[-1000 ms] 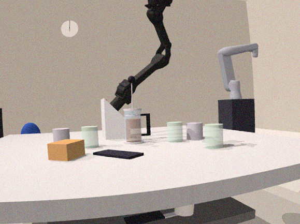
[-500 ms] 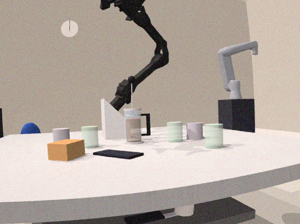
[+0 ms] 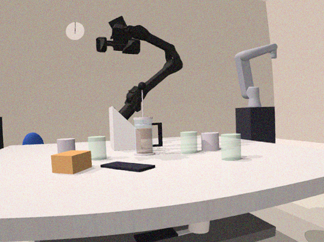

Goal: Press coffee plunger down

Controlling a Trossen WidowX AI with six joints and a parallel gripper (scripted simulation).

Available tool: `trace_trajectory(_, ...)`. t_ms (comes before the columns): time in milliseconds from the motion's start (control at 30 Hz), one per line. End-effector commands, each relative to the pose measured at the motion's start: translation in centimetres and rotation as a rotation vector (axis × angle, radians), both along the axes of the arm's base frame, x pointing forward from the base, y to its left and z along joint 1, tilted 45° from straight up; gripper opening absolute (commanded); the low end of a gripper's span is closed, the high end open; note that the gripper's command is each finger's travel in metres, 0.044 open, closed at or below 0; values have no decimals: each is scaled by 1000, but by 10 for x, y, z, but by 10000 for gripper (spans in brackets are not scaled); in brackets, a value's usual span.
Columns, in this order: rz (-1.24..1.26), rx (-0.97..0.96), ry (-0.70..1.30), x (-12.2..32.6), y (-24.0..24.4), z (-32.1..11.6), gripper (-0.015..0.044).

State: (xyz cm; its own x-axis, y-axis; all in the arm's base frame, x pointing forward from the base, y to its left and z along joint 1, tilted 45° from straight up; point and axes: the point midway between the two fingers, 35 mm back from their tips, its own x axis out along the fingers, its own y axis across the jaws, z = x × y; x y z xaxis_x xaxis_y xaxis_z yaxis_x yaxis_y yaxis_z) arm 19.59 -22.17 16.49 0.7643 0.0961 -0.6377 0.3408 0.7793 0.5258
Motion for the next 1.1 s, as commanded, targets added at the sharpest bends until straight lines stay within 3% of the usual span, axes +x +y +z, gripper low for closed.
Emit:
trace_trajectory(0, 169, 119, -154, -12, 59, -7, 440)
trace_trajectory(267, 191, 225, -492, -18, 110, 15, 440)
trace_trajectory(500, 406, 178, -433, -13, 144, -24, 440)
trace_trajectory(1067, 413, 166, -406, -3, 153, -36, 440)
